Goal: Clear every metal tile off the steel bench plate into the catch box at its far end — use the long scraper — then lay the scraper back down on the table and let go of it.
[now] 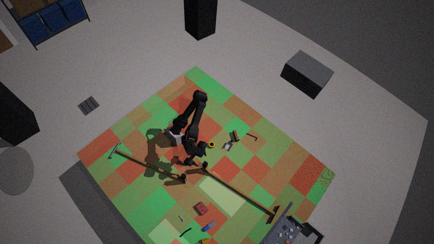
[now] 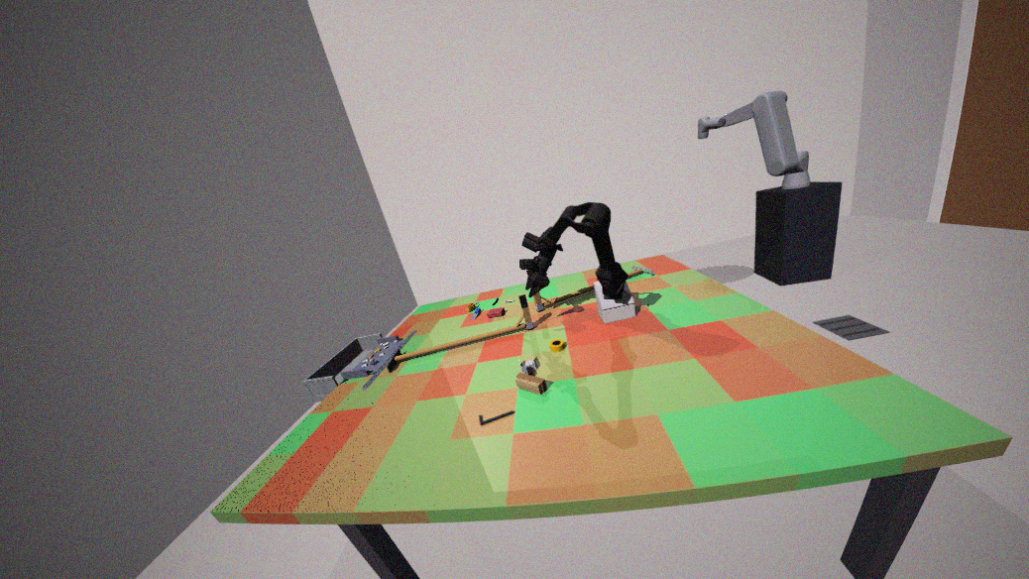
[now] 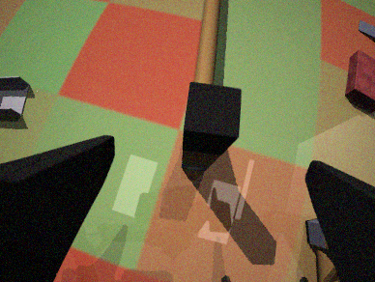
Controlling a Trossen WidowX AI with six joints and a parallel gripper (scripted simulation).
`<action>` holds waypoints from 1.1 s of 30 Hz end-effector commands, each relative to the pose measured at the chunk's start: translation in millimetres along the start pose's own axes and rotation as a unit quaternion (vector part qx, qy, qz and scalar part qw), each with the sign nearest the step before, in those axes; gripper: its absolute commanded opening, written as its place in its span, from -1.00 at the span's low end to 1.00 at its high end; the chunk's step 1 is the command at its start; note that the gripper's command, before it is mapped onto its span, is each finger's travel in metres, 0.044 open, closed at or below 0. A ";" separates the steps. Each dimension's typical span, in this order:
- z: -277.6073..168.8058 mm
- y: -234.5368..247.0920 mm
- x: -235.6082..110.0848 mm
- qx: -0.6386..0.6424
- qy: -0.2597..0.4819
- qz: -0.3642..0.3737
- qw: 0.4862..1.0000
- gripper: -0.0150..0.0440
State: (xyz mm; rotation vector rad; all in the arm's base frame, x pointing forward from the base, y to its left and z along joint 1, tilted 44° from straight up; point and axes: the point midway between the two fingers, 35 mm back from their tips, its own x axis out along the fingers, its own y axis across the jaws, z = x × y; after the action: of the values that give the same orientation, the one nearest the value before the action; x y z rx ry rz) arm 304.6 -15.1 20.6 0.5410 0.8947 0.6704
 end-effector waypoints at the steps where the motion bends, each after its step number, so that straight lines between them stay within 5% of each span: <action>1: -2.6 -0.5 6.8 0.004 0.003 0.000 1.000 1.00; 33: -2.0 -1.1 59.1 0.004 0.004 -0.001 1.000 1.00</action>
State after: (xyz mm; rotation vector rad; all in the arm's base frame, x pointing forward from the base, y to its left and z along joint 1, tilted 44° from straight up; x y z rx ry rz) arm 329.8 22.3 -7.8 0.5368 0.8972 0.6715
